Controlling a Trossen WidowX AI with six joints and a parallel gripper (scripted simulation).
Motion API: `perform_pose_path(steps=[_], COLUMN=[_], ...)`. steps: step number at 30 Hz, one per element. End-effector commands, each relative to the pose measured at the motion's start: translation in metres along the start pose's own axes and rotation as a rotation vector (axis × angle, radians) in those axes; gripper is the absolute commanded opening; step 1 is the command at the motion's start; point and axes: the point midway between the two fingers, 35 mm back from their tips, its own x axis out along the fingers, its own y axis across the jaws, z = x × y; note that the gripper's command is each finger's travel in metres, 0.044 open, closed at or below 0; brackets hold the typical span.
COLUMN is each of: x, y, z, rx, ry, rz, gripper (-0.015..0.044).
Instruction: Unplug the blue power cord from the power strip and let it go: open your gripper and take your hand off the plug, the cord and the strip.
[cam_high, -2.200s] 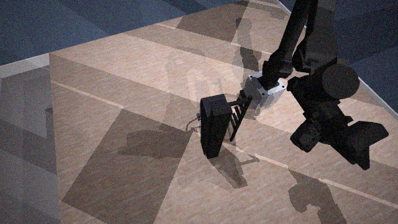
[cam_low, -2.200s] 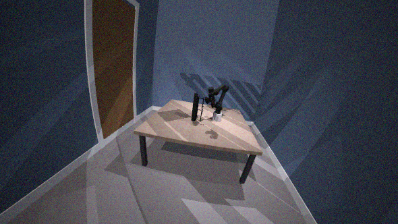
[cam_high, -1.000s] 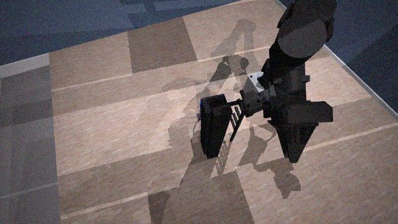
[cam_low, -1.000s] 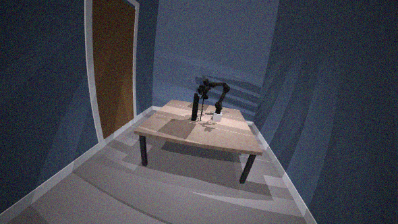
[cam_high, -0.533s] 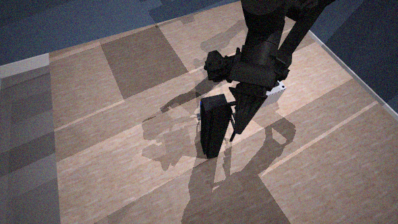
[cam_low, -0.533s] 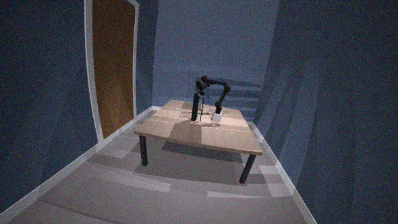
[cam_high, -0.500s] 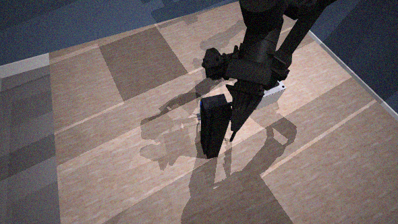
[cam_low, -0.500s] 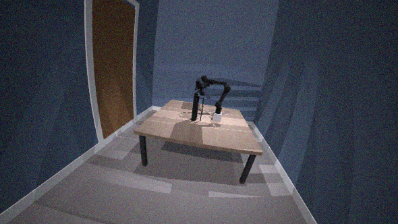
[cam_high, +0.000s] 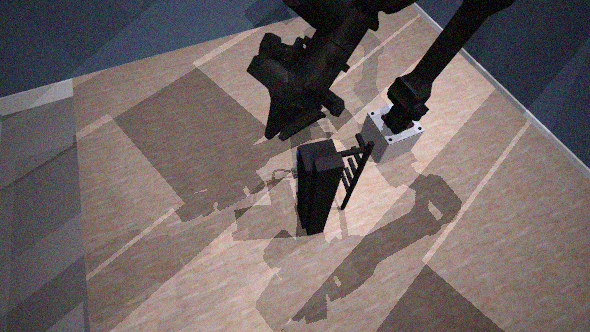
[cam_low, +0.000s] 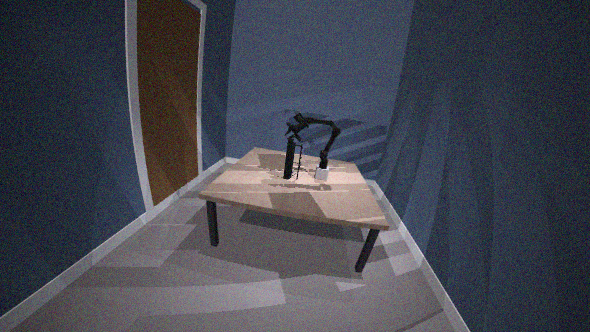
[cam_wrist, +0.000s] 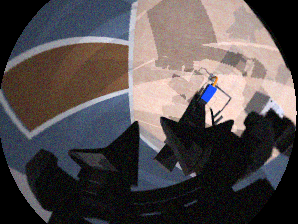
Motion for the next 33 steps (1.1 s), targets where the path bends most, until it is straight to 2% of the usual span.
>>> perform_pose_path(steps=[1, 6, 11, 33], x=[0.027, 0.043, 0.043, 0.051], y=[-0.049, -0.113, -0.168, -0.164], z=[0.028, 0.05, 0.062, 0.047], rx=[0.139, 0.301, 0.444, 0.449], ry=[-0.077, -0.173, -0.256, -0.257], rz=[-0.225, -0.527, -0.8, -0.809], gripper=[0.016, 0.016, 0.016, 0.016])
